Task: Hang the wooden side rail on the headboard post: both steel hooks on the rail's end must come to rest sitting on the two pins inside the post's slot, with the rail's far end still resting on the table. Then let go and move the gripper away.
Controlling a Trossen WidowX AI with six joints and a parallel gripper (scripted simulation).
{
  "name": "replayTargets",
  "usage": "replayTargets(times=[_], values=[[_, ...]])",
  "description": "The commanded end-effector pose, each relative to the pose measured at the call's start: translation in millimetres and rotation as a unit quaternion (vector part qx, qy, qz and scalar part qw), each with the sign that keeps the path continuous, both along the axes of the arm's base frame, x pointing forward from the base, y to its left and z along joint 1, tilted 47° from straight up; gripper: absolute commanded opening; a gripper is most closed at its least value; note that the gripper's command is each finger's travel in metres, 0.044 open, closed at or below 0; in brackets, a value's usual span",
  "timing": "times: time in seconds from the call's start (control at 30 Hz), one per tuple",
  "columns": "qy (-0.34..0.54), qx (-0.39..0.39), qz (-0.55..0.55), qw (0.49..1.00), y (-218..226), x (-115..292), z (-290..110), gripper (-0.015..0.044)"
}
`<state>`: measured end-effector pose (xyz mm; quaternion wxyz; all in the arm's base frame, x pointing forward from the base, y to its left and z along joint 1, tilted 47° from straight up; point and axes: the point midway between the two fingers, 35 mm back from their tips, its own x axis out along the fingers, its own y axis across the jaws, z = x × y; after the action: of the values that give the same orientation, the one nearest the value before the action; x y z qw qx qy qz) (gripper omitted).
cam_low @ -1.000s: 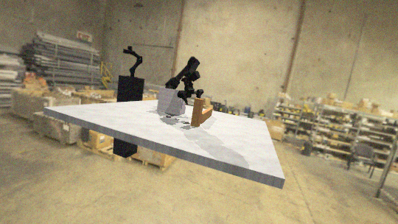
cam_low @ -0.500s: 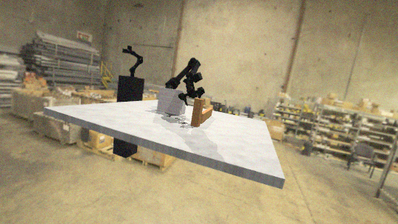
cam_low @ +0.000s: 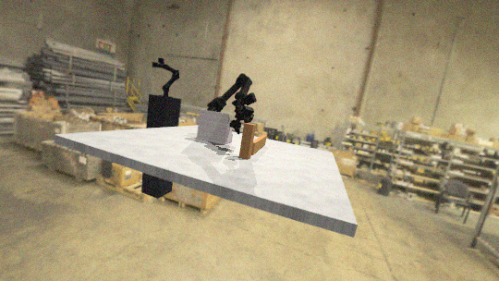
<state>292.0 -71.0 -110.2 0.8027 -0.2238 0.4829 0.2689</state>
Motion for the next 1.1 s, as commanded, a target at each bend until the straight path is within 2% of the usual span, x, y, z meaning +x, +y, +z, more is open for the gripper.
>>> replayTargets(times=[0.0, 0.3, 0.67, 1.07], values=[[0.061, 0.076, -0.352, 0.931, 4.7, 3.0, 5.9, 0.044], [0.066, 0.128, -0.534, 0.833, 5.0, 5.5, 10.6, 0.044], [0.055, 0.202, -0.715, 0.667, 5.3, 8.0, 16.3, 0.044], [0.054, 0.204, -0.72, 0.661, 5.3, 8.1, 16.4, 0.044]])
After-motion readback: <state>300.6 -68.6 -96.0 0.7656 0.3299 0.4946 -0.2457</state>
